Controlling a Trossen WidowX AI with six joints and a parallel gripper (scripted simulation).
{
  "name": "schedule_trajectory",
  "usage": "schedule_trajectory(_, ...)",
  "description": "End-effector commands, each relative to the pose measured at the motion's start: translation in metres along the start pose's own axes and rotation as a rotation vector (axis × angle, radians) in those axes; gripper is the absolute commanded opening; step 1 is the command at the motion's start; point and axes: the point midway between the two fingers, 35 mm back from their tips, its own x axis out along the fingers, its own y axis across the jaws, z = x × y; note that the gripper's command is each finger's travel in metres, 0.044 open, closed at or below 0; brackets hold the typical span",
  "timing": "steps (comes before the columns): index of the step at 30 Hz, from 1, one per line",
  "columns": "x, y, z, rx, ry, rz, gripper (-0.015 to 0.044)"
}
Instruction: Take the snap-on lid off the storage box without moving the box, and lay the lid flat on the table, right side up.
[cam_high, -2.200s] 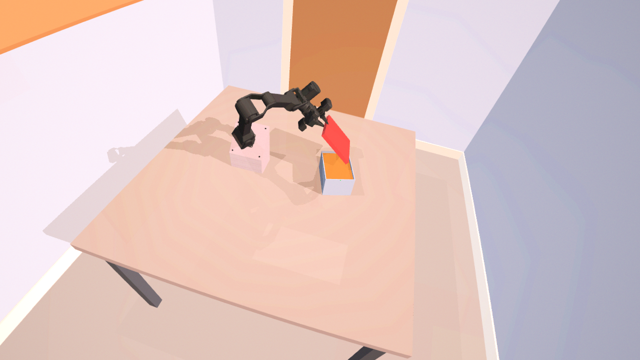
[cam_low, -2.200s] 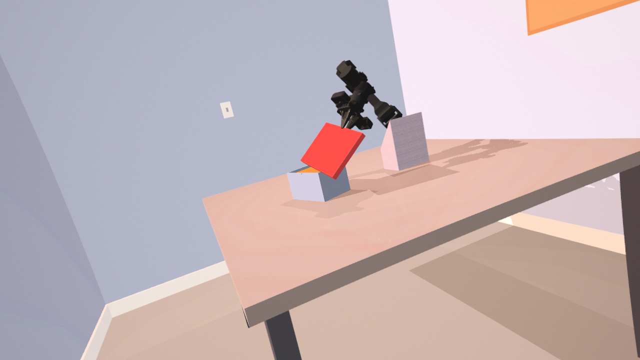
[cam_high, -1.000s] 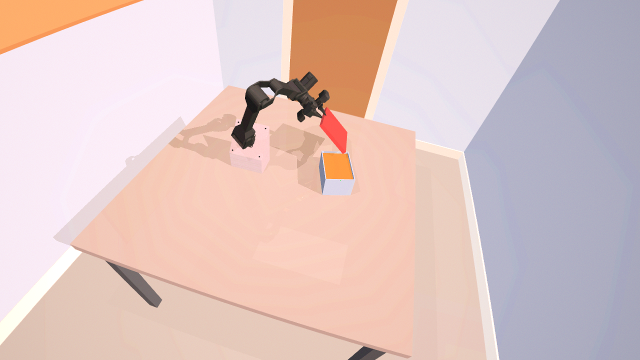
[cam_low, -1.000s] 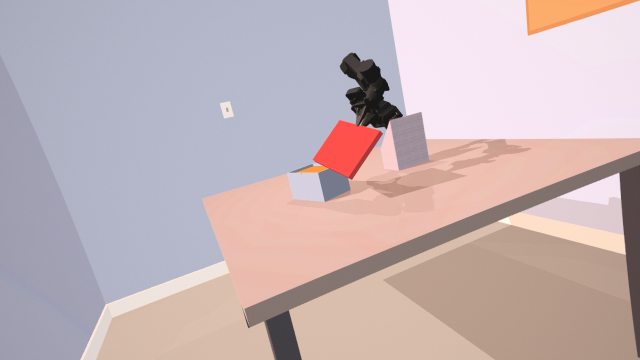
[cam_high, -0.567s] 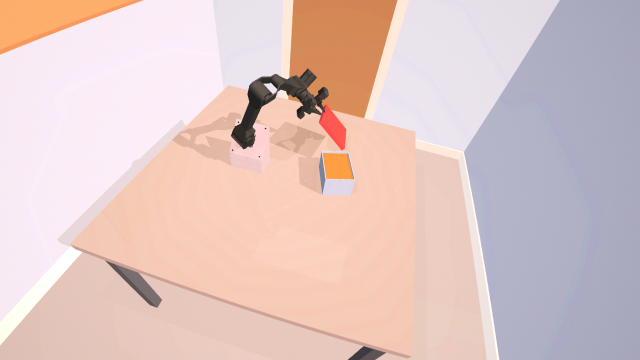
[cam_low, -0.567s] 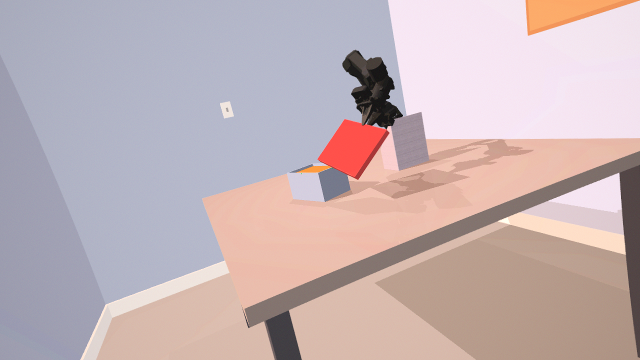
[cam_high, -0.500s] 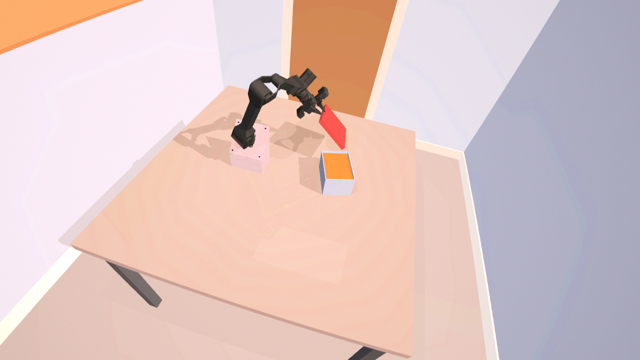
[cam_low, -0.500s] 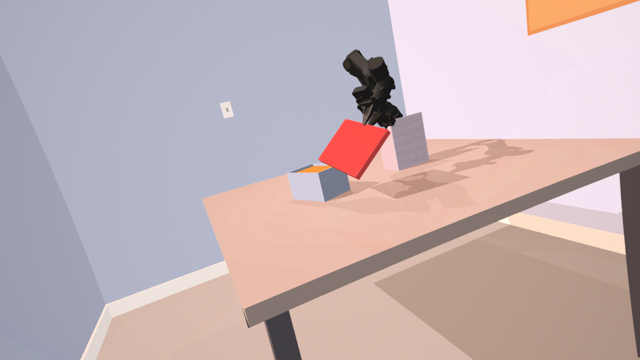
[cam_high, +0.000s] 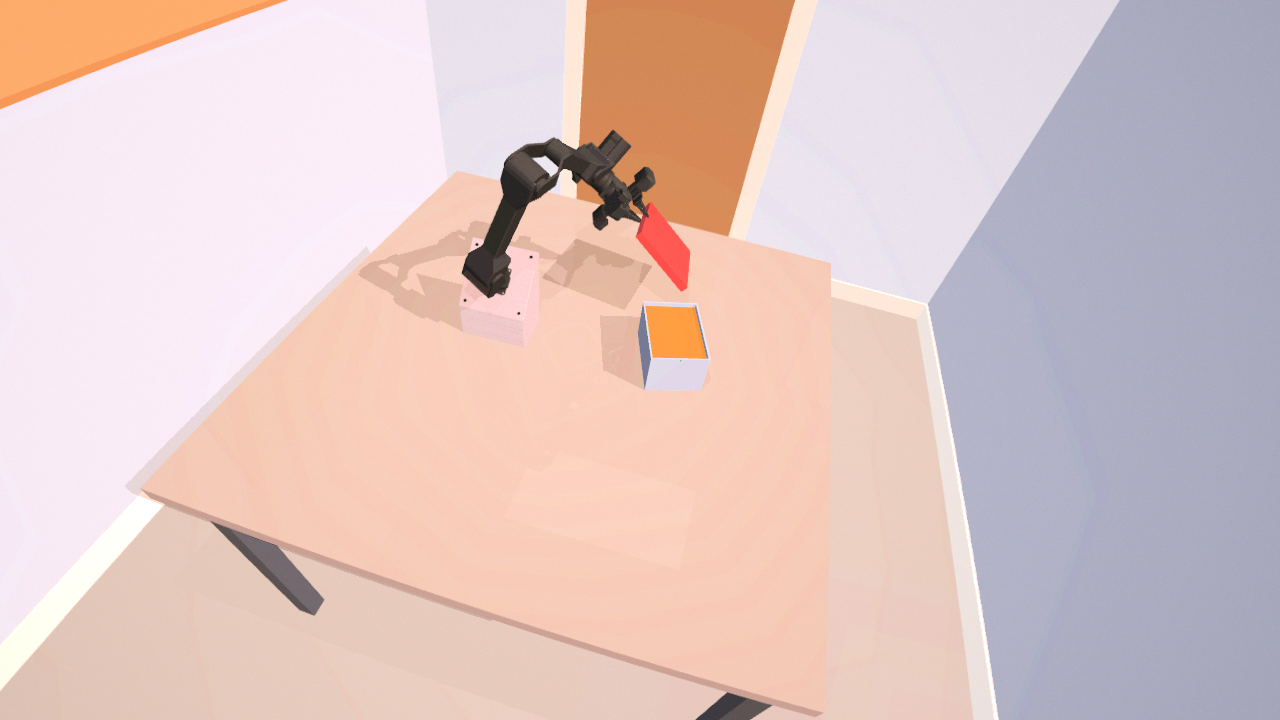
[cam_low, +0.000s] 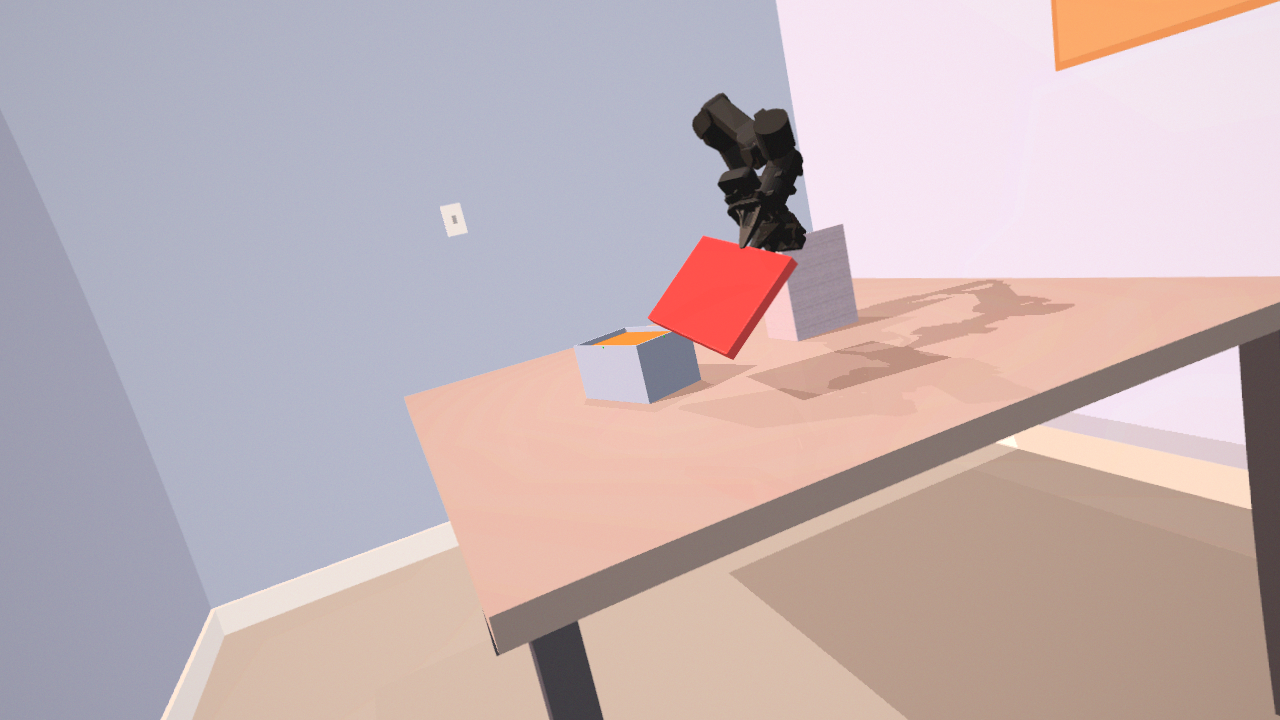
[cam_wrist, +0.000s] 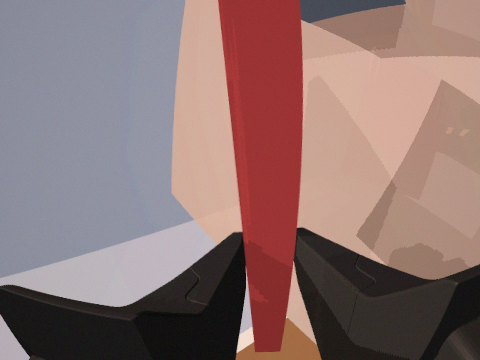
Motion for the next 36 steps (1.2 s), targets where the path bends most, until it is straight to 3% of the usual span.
schedule_trajectory(1, -0.003, 0.007, -0.008, 0.014, -0.002, 0.016, 0.0)
schedule_trajectory(16, -0.004, 0.007, -0.037, 0.016, 0.0, 0.017, 0.0)
schedule_trajectory(36, 0.002, -0.005, -0.038, 0.016, 0.0, 0.017, 0.0)
